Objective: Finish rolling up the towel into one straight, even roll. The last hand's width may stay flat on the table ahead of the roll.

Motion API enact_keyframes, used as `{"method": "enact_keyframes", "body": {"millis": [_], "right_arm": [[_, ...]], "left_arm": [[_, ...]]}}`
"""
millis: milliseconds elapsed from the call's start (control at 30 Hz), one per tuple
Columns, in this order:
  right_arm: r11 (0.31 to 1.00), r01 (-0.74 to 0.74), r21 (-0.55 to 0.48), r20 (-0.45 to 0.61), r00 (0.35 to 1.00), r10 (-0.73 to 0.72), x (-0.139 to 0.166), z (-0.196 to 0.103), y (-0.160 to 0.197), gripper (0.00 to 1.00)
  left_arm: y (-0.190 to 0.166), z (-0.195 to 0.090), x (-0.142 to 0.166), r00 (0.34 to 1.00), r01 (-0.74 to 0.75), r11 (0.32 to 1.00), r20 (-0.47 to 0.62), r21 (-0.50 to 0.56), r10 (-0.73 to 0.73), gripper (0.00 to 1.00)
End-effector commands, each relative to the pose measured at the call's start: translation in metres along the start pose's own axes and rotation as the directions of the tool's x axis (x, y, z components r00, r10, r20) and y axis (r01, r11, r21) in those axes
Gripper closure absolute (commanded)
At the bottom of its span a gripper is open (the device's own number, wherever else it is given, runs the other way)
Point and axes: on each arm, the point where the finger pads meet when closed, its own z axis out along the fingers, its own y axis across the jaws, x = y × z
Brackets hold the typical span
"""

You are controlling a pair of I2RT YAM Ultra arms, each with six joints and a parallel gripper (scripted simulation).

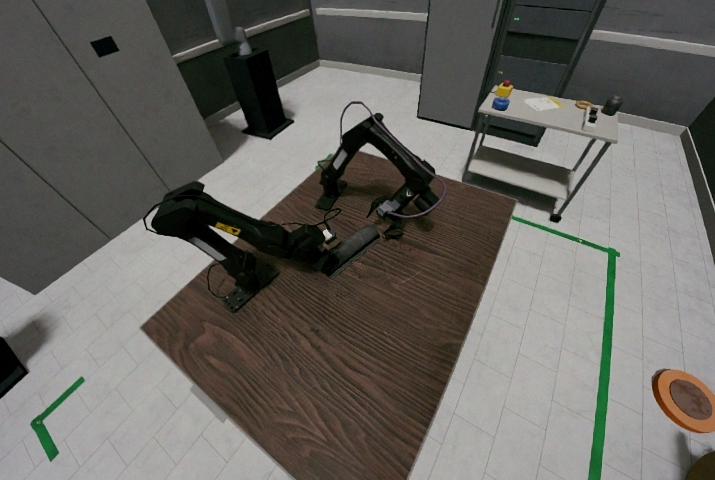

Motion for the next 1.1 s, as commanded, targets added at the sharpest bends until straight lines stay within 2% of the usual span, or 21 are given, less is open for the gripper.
{"method": "enact_keyframes", "body": {"millis": [0,233,500,567,833,1067], "right_arm": [[0.998,-0.032,-0.062,0.034,0.999,0.034,-0.0156,-0.0027,-0.0017,0.63],[0.963,-0.155,-0.219,0.015,0.987,0.162,-0.0169,-0.0044,-0.0021,0.63],[0.867,-0.297,-0.4,-0.035,0.95,0.309,-0.0185,-0.0064,-0.0025,0.63],[0.867,-0.297,-0.4,-0.035,0.95,0.309,-0.0185,-0.0064,-0.0025,0.63],[0.732,-0.411,-0.543,-0.105,0.898,0.427,-0.02,-0.0083,-0.003,0.63],[0.625,-0.474,-0.621,-0.16,0.857,0.49,-0.0209,-0.0095,-0.0032,0.63]], "left_arm": [[0.0031,-0.0124,-0.008,1.0,-0.019,0.974,-0.018,0.224,0.024,0.15],[0.0031,-0.0124,-0.008,1.0,-0.019,0.974,-0.018,0.224,0.024,0.15],[0.0031,-0.0124,-0.008,1.0,-0.019,0.974,-0.018,0.224,0.024,0.15],[0.0031,-0.0124,-0.008,1.0,-0.019,0.974,-0.018,0.224,0.024,0.15],[0.0031,-0.0124,-0.008,1.0,-0.019,0.974,-0.018,0.224,0.024,0.15],[0.0031,-0.0124,-0.008,1.0,-0.019,0.974,-0.018,0.224,0.024,0.15]]}}
